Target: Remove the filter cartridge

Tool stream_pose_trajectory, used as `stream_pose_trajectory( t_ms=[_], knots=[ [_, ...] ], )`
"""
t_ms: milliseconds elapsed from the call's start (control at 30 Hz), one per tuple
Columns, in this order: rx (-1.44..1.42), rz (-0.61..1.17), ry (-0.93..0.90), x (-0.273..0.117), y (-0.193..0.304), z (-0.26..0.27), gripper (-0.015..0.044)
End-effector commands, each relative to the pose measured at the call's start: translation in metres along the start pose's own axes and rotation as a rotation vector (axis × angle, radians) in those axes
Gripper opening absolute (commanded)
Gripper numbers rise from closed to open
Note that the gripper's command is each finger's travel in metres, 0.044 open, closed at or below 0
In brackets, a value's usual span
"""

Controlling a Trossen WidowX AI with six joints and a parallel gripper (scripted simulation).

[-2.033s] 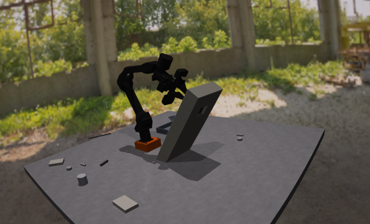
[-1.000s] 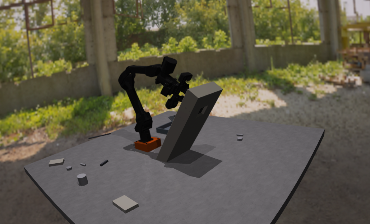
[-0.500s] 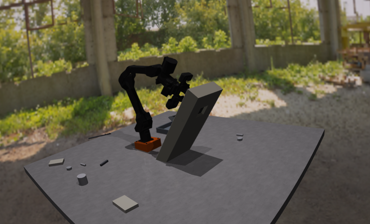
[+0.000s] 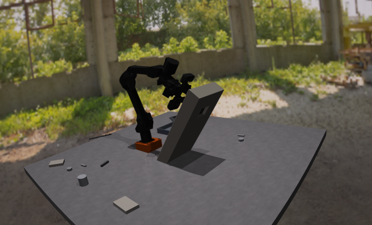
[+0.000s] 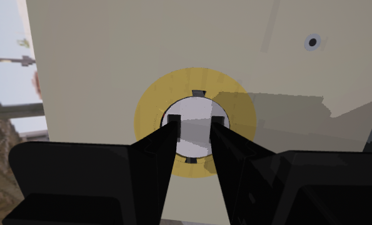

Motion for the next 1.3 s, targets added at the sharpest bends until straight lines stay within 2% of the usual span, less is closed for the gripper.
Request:
stream_pose_trajectory(
  t_ms=[0, 1267],
  knots=[
    [0.004, 0.003, -0.001, 0.004, 0.0, 0.0, 0.0109],
    [0.004, 0.003, -0.002, 0.017, 0.0, 0.0, 0.0109]
  ],
)
Point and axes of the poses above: the point midway between the two fingers, 35 mm back from their tips, its own x axis out along the fingers, its own z axis across the jaws, y = z × x, the point moved 4 cm from there along -x, back along the fingers, and after that the axes turned 1 degree about -x, right-handed, at the moved point
